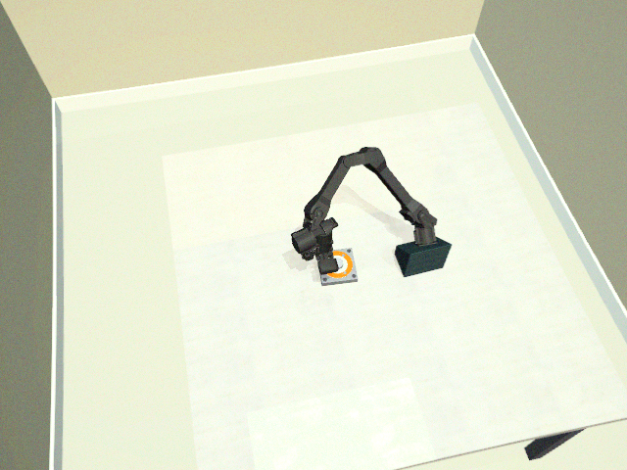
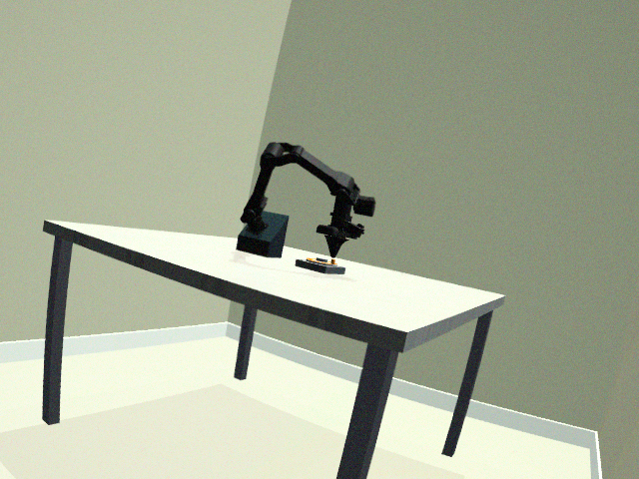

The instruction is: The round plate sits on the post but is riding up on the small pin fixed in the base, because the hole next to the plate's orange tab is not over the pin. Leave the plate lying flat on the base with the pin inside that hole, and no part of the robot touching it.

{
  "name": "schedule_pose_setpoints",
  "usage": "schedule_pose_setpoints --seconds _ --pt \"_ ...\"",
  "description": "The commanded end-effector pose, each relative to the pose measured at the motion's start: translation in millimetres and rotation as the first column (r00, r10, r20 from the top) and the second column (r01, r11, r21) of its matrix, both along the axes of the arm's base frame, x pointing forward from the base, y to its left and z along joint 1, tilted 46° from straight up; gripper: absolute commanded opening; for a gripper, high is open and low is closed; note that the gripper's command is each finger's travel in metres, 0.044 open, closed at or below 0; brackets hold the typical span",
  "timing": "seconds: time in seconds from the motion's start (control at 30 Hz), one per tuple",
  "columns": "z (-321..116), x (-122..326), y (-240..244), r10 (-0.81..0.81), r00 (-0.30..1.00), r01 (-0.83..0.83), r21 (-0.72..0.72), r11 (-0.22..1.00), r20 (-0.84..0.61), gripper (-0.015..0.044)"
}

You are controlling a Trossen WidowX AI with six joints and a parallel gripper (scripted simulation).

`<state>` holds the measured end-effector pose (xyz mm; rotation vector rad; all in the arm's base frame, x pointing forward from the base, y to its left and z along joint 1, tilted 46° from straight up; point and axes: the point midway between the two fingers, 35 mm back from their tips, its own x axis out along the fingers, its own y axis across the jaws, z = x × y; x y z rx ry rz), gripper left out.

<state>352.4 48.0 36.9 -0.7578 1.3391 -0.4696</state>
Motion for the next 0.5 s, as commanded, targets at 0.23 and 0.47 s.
schedule_pose_setpoints --seconds 0.23,0.47 --pt "21 -4 22 0.007 1.0 -0.007 0.004 1.0 0.006 0.0" --pt "21 -4 22 0.007 1.0 -0.007 0.004 1.0 0.006 0.0"
